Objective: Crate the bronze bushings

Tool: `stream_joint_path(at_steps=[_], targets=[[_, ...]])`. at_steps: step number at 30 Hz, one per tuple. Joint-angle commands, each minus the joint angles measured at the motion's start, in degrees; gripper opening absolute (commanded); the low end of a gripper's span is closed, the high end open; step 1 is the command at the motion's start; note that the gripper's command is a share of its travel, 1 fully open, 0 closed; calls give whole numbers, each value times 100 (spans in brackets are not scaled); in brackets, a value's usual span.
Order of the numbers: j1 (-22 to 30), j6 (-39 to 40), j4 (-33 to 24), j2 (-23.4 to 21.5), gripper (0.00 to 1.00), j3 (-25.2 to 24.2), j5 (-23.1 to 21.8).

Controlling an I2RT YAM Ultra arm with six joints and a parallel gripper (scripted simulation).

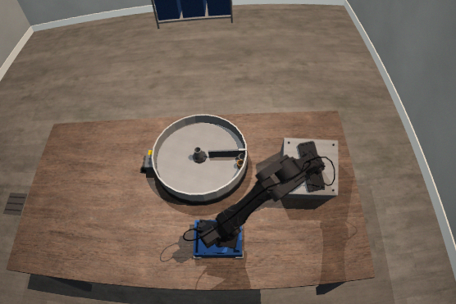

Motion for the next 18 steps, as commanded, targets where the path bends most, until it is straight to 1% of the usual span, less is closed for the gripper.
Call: stream_joint_path(at_steps=[1, 4, 7, 11, 18], targets=[[3, 47, 46, 72, 0, -14, 62], [19, 54, 103, 76, 0, -126, 65], [30, 54, 121, 82, 0, -138, 67], [31, 52, 50, 87, 0, -38, 66], [31, 52, 50, 87, 0, -38, 66]])
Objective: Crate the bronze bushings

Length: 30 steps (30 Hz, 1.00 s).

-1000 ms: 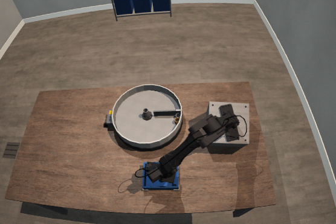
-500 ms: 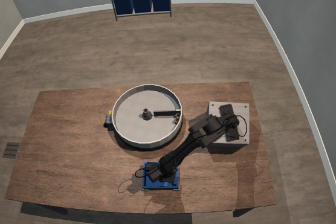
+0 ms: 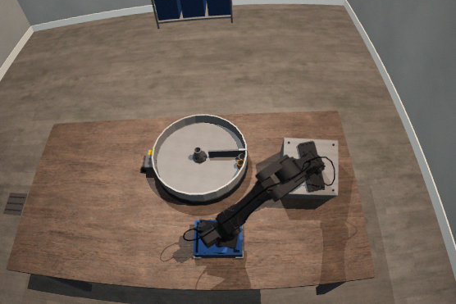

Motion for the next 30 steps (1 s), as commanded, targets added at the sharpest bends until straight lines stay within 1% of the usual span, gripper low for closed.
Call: stream_joint_path(at_steps=[1, 25, 30], targets=[[31, 43, -2, 87, 0, -10, 66], [32, 43, 0, 87, 0, -14, 66], [48, 55, 102, 81, 0, -143, 68]])
